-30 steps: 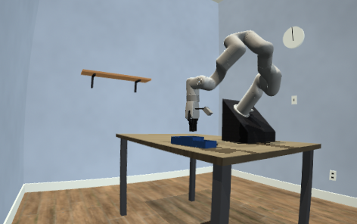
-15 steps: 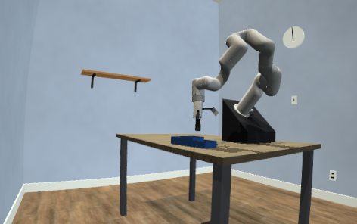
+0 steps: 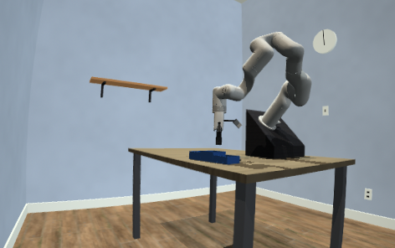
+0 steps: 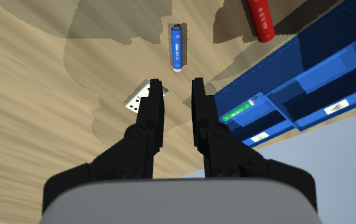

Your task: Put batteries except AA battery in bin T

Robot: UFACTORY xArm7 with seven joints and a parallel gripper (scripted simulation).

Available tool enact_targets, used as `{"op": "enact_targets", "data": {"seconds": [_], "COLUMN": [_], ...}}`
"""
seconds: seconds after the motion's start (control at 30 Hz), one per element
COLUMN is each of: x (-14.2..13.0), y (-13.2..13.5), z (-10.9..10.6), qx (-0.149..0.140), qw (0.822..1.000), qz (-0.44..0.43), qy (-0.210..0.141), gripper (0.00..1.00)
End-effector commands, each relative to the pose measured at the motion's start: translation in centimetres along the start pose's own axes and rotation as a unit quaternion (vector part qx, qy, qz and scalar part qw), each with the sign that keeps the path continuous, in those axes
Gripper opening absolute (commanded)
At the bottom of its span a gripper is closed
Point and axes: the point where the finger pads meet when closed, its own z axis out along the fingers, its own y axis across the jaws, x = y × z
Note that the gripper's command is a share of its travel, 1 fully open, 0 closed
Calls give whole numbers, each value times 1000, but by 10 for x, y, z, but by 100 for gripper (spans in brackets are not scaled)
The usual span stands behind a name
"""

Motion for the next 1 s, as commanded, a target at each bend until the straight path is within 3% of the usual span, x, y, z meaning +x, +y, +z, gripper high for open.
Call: {"op": "enact_targets", "data": {"seconds": [0.0,0.67,0.97], "x": [-2,-2,-2], "y": [0,0,0], "z": [-2,-2,26], "qx": [0,0,0], "qw": [1000,1000,1000], "qz": [0,0,0], "qy": [-2,-2,-2], "gripper": [23,23,23]}}
